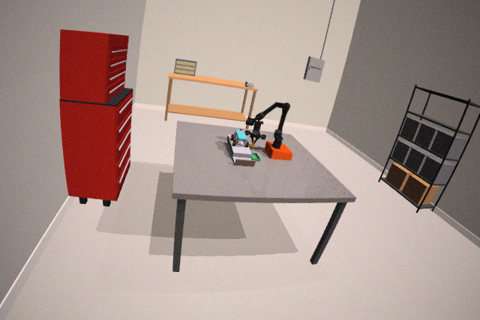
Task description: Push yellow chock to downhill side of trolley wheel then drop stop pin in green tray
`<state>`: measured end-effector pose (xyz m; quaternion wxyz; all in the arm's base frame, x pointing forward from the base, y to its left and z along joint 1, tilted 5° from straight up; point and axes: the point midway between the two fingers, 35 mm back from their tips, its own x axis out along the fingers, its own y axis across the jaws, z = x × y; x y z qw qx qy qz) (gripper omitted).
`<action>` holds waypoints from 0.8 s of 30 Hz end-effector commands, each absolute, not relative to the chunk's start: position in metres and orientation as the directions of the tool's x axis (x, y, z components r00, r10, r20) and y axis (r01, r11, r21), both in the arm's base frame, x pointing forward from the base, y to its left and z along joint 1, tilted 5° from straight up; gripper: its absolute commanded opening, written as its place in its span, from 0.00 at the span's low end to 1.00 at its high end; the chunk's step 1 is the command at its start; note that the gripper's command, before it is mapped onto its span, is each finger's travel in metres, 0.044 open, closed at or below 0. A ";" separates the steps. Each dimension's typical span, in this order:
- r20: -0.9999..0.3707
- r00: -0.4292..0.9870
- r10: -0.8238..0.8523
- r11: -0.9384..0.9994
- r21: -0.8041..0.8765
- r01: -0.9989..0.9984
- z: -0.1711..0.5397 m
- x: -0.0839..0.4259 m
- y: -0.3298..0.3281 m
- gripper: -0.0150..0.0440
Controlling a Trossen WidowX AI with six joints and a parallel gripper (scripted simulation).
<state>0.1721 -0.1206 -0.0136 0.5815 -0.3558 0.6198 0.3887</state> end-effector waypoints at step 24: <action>-0.998 -0.067 0.013 0.441 0.066 -0.895 0.074 0.178 -0.123 0.25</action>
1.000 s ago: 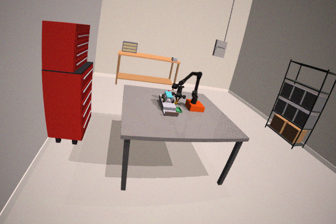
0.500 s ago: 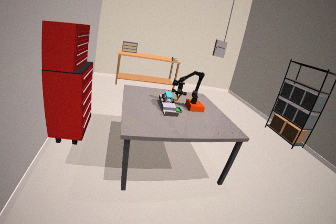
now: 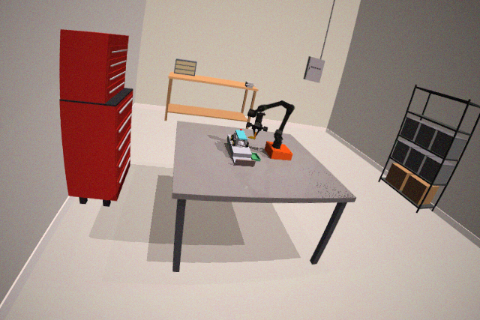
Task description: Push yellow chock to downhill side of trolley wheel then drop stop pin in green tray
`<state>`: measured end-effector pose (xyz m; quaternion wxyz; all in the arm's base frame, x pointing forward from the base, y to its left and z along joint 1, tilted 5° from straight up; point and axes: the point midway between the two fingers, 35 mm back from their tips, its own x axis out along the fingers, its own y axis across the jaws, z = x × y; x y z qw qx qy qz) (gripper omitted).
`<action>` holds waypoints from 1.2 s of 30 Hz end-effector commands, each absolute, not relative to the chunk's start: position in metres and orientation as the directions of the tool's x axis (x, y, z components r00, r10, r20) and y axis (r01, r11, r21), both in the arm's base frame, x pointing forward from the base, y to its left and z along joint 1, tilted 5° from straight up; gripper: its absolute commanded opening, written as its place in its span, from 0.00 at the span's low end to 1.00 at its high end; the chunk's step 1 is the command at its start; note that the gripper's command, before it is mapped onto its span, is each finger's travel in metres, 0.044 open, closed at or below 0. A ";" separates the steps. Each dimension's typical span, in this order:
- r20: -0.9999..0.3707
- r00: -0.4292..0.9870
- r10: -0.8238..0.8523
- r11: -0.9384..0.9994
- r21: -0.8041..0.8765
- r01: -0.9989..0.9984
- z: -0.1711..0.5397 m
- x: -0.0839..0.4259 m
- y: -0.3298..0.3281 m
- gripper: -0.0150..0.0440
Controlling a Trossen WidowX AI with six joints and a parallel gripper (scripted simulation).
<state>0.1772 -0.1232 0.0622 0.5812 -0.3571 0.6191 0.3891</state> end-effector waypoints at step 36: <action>-0.998 -0.069 0.013 0.789 0.053 -0.612 0.119 0.181 -0.122 0.25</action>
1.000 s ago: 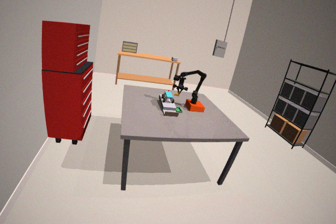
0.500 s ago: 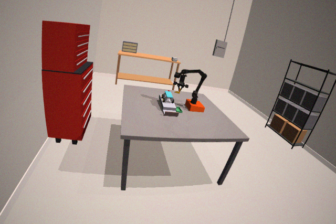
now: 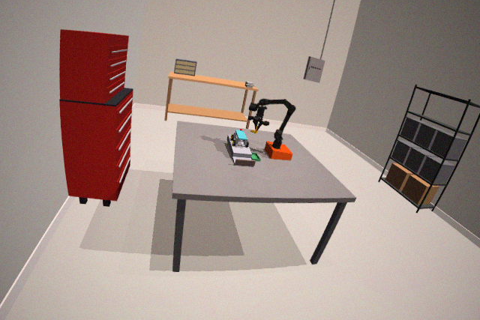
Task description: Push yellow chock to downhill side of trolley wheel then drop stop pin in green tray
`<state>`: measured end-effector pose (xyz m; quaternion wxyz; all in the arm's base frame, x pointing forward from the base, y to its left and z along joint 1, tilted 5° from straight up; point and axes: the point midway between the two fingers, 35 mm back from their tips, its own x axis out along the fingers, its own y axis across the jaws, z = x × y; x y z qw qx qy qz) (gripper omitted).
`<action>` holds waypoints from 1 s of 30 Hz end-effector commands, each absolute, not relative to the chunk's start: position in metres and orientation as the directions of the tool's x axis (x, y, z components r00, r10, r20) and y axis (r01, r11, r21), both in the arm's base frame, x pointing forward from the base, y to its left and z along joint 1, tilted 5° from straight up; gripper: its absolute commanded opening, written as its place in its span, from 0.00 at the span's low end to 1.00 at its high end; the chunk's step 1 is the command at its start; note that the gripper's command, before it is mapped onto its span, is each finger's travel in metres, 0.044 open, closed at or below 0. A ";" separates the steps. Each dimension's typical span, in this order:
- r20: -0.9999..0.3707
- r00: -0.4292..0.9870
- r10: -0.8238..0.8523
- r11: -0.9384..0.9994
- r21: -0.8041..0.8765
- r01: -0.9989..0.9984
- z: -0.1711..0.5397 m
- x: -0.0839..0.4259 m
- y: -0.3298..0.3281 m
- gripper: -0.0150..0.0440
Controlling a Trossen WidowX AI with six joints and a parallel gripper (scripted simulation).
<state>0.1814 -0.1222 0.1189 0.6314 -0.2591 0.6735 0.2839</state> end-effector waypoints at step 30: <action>-0.997 -0.071 0.014 1.000 0.014 0.000 0.118 0.185 -0.114 0.25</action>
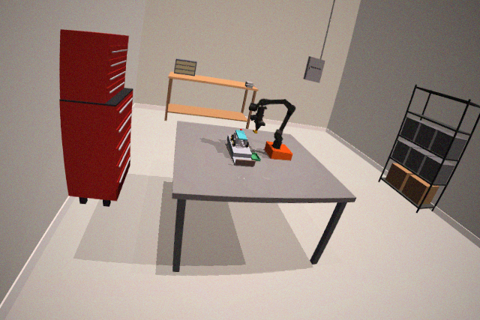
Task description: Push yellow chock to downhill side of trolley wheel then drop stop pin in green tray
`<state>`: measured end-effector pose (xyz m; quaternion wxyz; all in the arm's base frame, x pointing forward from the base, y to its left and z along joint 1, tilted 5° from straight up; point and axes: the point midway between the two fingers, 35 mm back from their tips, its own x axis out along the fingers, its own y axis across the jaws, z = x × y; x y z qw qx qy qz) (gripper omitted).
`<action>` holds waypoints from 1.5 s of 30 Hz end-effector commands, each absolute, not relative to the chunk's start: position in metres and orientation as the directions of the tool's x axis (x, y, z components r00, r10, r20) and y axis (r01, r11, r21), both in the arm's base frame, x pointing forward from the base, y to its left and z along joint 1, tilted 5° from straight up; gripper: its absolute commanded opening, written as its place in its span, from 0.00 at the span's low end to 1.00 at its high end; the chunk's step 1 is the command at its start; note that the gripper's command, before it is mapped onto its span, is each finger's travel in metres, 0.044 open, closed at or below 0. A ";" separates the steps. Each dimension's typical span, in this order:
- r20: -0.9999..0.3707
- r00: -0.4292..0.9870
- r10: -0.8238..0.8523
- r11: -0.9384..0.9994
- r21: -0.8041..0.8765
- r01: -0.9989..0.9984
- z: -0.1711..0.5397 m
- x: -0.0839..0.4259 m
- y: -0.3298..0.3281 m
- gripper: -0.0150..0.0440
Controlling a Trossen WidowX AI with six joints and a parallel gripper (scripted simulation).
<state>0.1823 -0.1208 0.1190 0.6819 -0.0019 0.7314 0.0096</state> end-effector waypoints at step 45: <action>-0.997 -0.067 0.026 0.999 0.025 0.025 0.108 0.232 0.033 0.25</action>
